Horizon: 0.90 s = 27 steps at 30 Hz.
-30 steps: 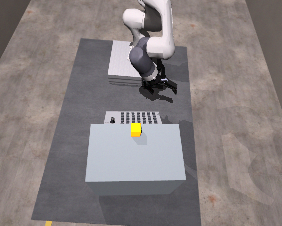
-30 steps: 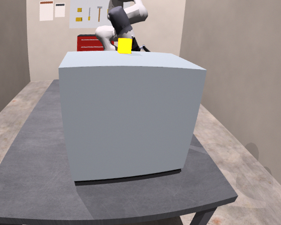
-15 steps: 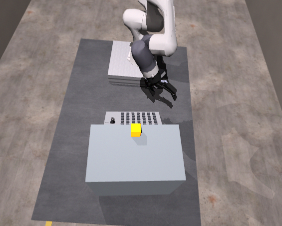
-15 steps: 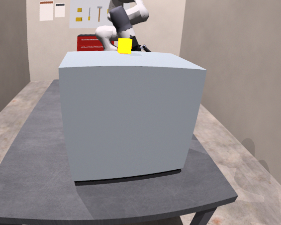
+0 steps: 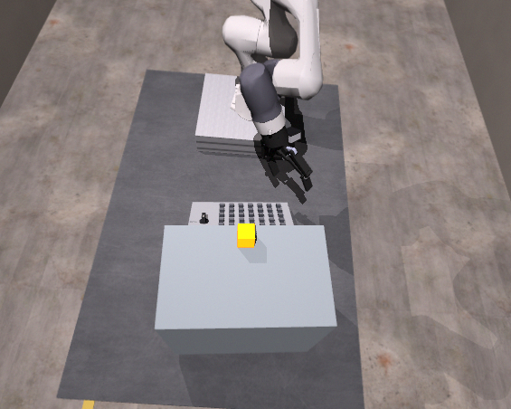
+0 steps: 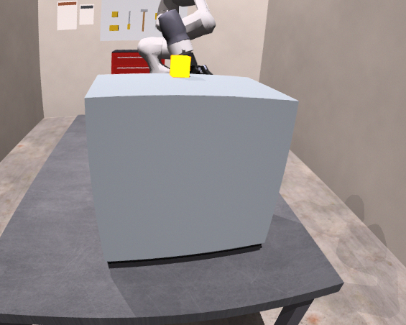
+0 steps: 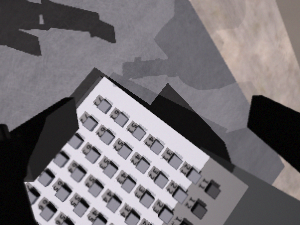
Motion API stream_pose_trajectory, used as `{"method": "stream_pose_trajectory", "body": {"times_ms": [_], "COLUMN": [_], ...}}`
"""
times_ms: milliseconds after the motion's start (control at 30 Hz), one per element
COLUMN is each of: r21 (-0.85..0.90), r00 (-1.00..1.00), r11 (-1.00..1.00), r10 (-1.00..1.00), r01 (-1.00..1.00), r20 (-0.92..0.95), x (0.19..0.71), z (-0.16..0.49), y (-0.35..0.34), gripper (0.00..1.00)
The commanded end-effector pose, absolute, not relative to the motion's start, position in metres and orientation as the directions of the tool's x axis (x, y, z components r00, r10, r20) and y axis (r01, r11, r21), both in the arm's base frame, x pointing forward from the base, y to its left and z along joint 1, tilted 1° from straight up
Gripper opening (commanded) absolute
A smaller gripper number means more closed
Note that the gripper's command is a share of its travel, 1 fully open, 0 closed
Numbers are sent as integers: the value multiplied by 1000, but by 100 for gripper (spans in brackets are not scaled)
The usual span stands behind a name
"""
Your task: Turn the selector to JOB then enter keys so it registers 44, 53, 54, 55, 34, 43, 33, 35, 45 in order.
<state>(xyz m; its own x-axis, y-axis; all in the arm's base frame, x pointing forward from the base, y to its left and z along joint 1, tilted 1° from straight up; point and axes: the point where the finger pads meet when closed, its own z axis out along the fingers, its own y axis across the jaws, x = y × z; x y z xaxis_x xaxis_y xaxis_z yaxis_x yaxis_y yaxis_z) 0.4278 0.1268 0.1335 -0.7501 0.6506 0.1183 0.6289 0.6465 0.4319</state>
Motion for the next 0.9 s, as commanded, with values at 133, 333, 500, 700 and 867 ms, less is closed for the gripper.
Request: {"method": "stream_pose_trajectory", "body": {"times_ms": [133,333,500,700,867], "r21": [439,451,466,487,506], "r00": [-570,-475,-382,-263,-167], "r11": [480,395,314,211,131], "r10": [817,877,922,964,986], "r01": [760,800,827,847,852], "r20": [93,74,58,39,26], "x": [446,450,453,454,454], "z": [135,134,134,134,135], "y": [104,87,70,46,27], "gripper": [100,100,100,100,100]}}
